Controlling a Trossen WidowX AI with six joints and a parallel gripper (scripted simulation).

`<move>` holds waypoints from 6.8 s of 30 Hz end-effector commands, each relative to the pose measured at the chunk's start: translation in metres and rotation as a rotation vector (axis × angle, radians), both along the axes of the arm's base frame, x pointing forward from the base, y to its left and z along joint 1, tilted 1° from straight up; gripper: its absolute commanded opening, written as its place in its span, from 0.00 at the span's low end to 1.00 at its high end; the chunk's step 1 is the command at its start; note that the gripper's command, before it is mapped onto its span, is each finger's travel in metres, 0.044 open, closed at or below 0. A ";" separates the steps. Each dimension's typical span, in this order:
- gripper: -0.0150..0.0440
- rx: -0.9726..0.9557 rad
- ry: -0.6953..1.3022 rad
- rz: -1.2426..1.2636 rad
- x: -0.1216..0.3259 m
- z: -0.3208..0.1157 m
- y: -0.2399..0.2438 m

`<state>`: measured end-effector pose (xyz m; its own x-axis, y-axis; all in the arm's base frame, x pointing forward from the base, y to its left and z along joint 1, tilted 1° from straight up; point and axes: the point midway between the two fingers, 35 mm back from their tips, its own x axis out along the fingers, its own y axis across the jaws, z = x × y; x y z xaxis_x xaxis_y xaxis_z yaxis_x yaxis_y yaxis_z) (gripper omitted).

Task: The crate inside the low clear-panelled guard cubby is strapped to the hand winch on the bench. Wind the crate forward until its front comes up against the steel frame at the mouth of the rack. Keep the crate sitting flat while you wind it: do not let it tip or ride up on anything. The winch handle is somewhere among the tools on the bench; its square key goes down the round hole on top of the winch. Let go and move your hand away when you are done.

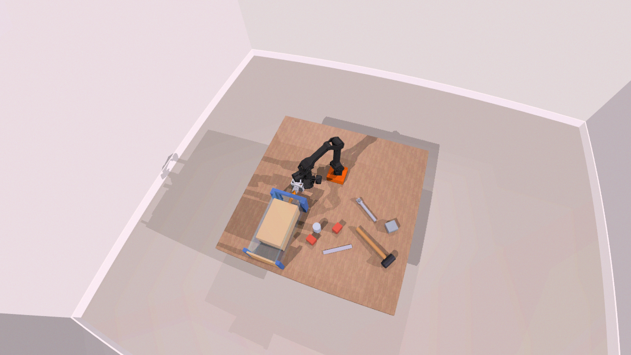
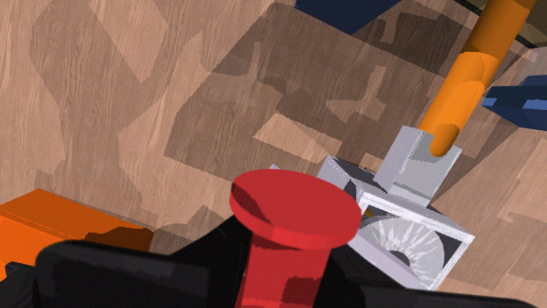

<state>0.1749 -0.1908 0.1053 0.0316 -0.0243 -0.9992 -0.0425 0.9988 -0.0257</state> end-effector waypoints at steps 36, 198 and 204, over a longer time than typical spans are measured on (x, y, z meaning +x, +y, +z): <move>0.25 0.014 0.031 -0.006 -0.051 -0.003 0.009; 0.25 0.002 0.040 -0.006 -0.134 0.001 -0.130; 0.25 0.001 0.039 -0.006 -0.132 0.001 -0.136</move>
